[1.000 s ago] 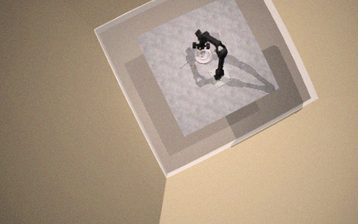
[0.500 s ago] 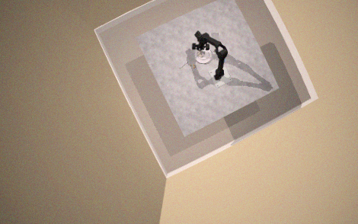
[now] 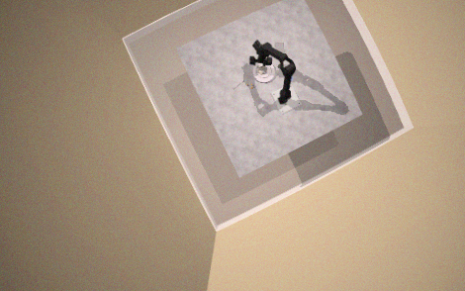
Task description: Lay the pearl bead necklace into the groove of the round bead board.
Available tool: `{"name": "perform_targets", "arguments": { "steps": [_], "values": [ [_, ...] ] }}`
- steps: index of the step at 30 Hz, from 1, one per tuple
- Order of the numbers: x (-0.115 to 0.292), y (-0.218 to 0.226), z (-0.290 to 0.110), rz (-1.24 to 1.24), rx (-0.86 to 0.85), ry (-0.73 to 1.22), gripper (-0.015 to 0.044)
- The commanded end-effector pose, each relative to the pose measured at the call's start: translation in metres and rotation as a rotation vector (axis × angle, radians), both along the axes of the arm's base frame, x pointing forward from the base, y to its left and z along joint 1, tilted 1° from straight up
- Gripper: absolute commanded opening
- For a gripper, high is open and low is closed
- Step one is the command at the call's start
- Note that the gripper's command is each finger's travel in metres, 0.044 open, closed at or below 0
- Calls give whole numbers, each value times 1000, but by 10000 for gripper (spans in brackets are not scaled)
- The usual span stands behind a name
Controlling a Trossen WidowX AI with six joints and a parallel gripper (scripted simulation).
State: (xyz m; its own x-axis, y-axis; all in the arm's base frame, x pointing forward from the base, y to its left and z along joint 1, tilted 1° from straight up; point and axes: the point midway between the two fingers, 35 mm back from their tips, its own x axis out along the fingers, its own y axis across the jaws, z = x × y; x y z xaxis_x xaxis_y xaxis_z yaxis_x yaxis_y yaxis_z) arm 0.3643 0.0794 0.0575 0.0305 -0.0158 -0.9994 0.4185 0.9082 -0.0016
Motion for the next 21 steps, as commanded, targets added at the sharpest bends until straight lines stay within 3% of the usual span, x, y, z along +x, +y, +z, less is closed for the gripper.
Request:
{"name": "perform_targets", "arguments": {
  "steps": [1, 21],
  "values": [
    [0, 0, 0, 0, 0, 0, 440],
    [0, 0, 5, -3, 1, -1, 440]
  ]
}}
